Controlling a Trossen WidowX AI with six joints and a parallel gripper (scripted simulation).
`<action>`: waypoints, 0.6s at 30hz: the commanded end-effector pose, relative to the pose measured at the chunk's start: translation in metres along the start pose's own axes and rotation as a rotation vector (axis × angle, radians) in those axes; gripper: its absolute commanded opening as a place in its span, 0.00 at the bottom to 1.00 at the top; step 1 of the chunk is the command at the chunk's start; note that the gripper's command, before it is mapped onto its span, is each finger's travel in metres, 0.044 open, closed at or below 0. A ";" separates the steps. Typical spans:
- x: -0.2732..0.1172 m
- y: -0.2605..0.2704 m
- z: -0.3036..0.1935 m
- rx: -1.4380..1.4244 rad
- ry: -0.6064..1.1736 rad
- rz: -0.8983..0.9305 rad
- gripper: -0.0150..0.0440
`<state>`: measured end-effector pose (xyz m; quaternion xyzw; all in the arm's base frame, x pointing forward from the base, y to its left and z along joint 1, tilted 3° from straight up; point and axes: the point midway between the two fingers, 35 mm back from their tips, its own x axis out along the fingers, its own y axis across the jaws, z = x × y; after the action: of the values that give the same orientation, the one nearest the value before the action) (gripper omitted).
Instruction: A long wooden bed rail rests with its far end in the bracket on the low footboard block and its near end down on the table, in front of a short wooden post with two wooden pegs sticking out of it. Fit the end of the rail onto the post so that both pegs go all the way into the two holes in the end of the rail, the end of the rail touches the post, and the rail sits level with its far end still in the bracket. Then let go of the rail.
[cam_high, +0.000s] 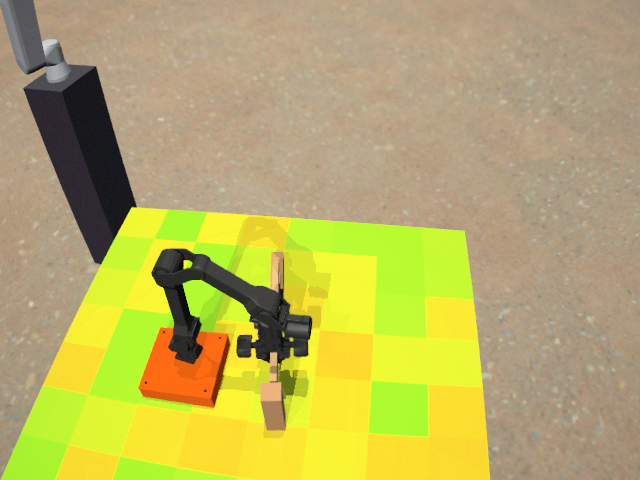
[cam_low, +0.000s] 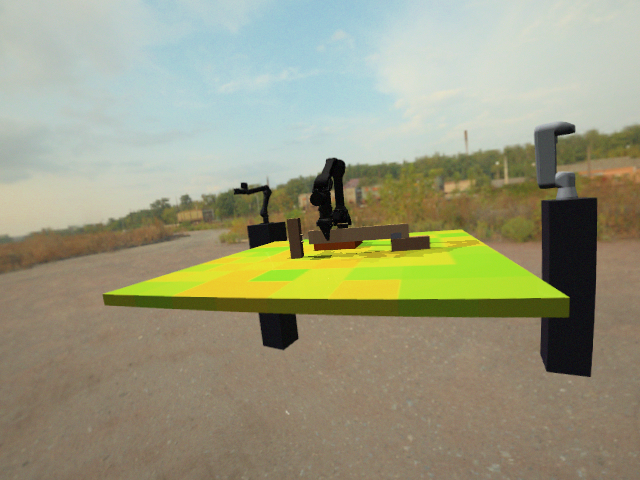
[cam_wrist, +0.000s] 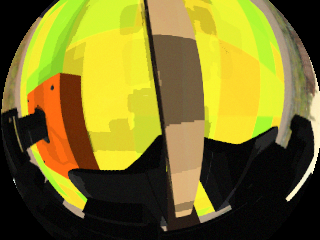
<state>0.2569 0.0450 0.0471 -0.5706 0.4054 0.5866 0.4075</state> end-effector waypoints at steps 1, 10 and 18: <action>-0.001 0.000 0.000 -0.001 -0.002 -0.002 0.25; 0.002 0.000 0.000 -0.001 -0.002 -0.002 0.25; -0.001 0.000 0.000 -0.001 -0.002 -0.002 0.25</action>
<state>0.2569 0.0452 0.0458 -0.5702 0.4050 0.5868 0.4080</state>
